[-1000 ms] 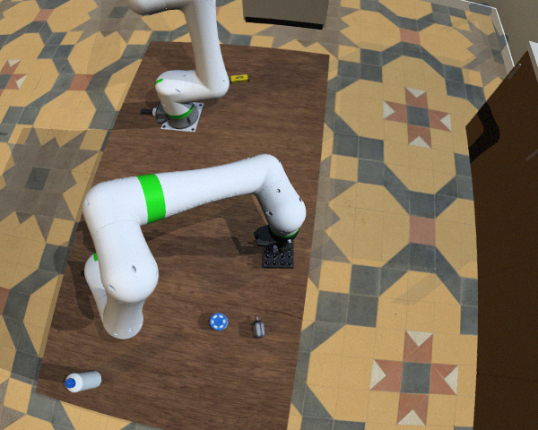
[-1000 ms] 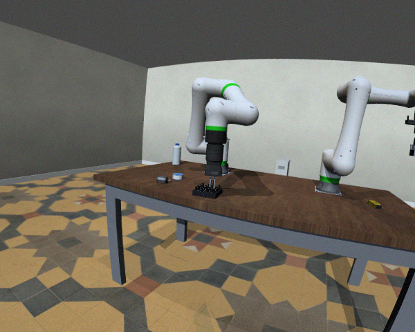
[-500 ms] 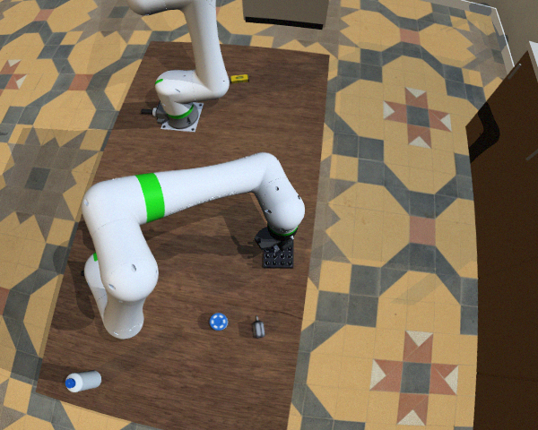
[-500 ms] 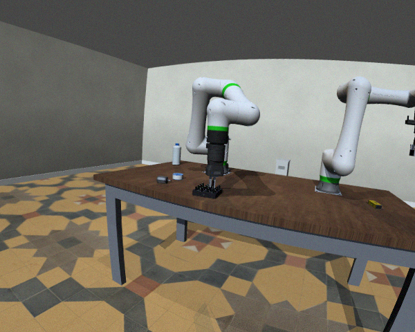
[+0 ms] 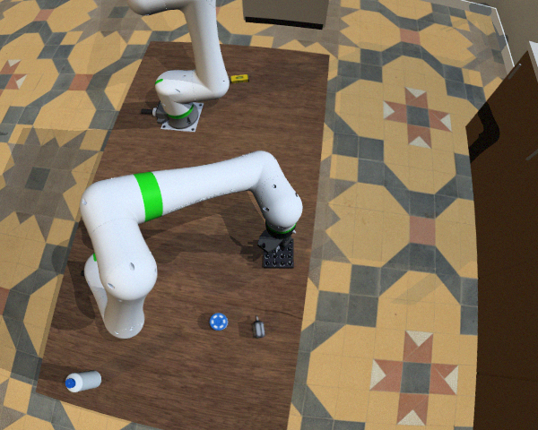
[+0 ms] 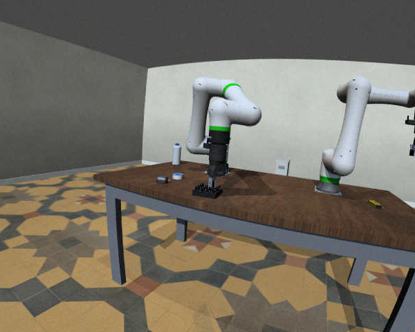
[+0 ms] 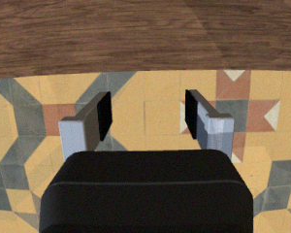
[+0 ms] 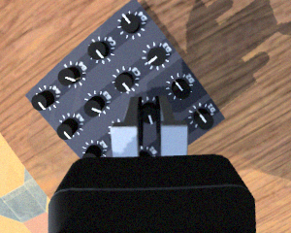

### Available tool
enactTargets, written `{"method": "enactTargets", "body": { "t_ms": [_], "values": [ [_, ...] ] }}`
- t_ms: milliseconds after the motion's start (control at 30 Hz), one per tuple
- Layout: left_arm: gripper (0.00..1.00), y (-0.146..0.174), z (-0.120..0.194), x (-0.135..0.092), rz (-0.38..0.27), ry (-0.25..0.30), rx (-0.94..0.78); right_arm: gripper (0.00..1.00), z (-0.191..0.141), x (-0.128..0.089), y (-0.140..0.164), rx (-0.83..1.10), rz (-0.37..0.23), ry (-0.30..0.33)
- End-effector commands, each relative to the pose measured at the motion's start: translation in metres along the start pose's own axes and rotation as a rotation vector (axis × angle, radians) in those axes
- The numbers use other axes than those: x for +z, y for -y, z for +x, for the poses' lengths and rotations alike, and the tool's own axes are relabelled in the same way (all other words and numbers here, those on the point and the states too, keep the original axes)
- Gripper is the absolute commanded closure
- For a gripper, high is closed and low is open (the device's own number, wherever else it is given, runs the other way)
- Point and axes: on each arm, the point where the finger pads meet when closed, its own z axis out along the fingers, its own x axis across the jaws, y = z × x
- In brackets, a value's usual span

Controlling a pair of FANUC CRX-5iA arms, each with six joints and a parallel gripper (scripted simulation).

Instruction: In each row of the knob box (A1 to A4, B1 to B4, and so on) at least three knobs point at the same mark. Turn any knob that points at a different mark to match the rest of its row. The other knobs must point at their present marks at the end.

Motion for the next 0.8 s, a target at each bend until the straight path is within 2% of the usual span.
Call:
{"method": "enactTargets", "body": {
  "t_ms": [0,300,767],
  "values": [
    [0.0,-0.0003,-0.0002,-0.0009,-0.002,0.0,0.0,0.7,-0.0002,-0.0009,-0.0004,-0.116,-0.004,-0.003],
    [0.0,-0.0003,-0.0002,-0.0009,-0.002,0.0,0.0,0.7,-0.0002,-0.0009,-0.0004,-0.281,-0.004,-0.003],
    [0.0,-0.0003,-0.0002,-0.0009,-0.002,0.0,0.0,0.7,-0.0002,-0.0009,-0.0004,-0.368,-0.004,-0.002]
  ]
}}
